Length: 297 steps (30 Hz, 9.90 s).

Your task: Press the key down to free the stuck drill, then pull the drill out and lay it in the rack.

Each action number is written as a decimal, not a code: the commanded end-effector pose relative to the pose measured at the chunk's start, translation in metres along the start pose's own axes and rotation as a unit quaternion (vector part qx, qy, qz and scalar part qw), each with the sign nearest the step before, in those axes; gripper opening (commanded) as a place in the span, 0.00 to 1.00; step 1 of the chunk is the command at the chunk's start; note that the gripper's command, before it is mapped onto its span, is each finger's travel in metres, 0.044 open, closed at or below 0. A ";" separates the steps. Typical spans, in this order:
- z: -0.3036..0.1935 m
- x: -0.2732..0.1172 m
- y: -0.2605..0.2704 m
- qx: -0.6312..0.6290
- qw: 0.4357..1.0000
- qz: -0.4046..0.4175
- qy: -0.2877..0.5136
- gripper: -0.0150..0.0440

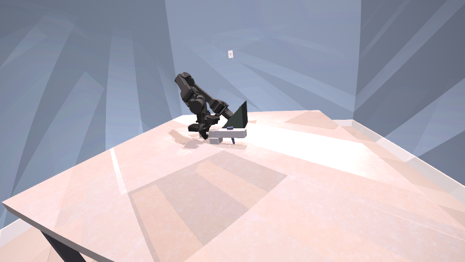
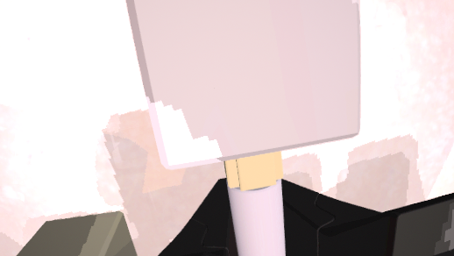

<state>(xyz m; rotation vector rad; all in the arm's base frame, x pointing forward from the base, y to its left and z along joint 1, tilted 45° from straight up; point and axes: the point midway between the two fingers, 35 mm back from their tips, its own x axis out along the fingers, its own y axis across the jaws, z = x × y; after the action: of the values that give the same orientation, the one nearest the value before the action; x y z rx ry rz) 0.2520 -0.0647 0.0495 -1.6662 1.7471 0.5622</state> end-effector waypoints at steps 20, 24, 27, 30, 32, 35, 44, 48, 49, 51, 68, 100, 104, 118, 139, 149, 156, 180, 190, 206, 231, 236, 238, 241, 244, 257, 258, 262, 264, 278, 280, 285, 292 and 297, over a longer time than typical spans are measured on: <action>-0.034 -0.001 -0.001 0.000 1.000 -0.003 0.002 0.25; -0.032 0.000 -0.001 0.002 1.000 -0.001 0.001 0.34; -0.032 0.000 -0.001 0.002 1.000 -0.001 0.001 0.48; -0.032 0.000 -0.001 0.002 1.000 -0.001 0.001 0.61; -0.032 0.000 -0.001 0.002 1.000 -0.001 0.001 0.70; -0.031 0.001 -0.001 0.001 1.000 -0.002 0.001 0.83; -0.025 0.003 0.000 0.000 1.000 -0.003 0.002 1.00; -0.023 0.003 -0.001 0.000 1.000 -0.003 0.002 1.00; -0.023 0.003 -0.001 0.000 1.000 -0.003 0.002 1.00; -0.022 0.003 -0.001 0.000 1.000 -0.003 0.002 1.00; -0.016 0.006 -0.001 0.000 1.000 -0.003 0.002 1.00; -0.018 0.003 -0.001 0.000 1.000 -0.003 0.002 0.25; -0.018 0.003 0.000 0.000 1.000 -0.003 0.002 0.25; -0.018 0.002 0.000 0.000 1.000 -0.003 0.002 0.25; -0.018 0.001 0.000 0.000 1.000 -0.003 0.002 0.25; -0.018 0.001 0.000 0.000 1.000 -0.003 0.002 0.25; -0.018 0.001 0.000 0.000 1.000 -0.003 0.002 0.25; -0.017 0.001 0.000 0.000 1.000 -0.003 0.002 0.25; -0.021 0.002 0.000 0.000 1.000 -0.003 0.003 0.25; -0.046 0.002 0.000 0.000 1.000 -0.003 0.003 0.25; -0.082 0.002 -0.002 0.000 1.000 -0.003 0.003 0.25; -0.086 0.001 -0.001 0.000 1.000 -0.003 0.003 0.25; -0.085 0.000 0.000 0.000 1.000 -0.003 0.003 0.25; -0.085 -0.001 0.001 0.000 1.000 -0.003 0.003 0.25; -0.085 -0.003 0.001 0.000 1.000 -0.003 0.003 0.25; -0.084 -0.009 0.004 0.000 1.000 -0.003 0.003 0.25; -0.084 -0.009 0.004 0.000 1.000 -0.003 0.003 0.25; -0.084 -0.011 0.005 0.000 1.000 -0.003 0.003 0.25; -0.084 -0.012 0.005 0.000 1.000 -0.003 0.003 0.25; -0.083 -0.018 0.007 0.000 1.000 -0.003 0.003 0.25; -0.083 -0.019 0.007 0.000 1.000 -0.003 0.003 0.25; -0.082 -0.021 0.008 0.000 1.000 -0.003 0.003 0.25; -0.082 -0.024 0.008 0.000 1.000 -0.003 0.003 0.25; -0.081 -0.026 0.008 0.000 1.000 -0.003 0.003 0.25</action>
<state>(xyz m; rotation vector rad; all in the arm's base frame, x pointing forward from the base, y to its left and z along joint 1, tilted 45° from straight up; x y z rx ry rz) 0.2288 -0.1042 0.1214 -1.6734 1.7514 0.5615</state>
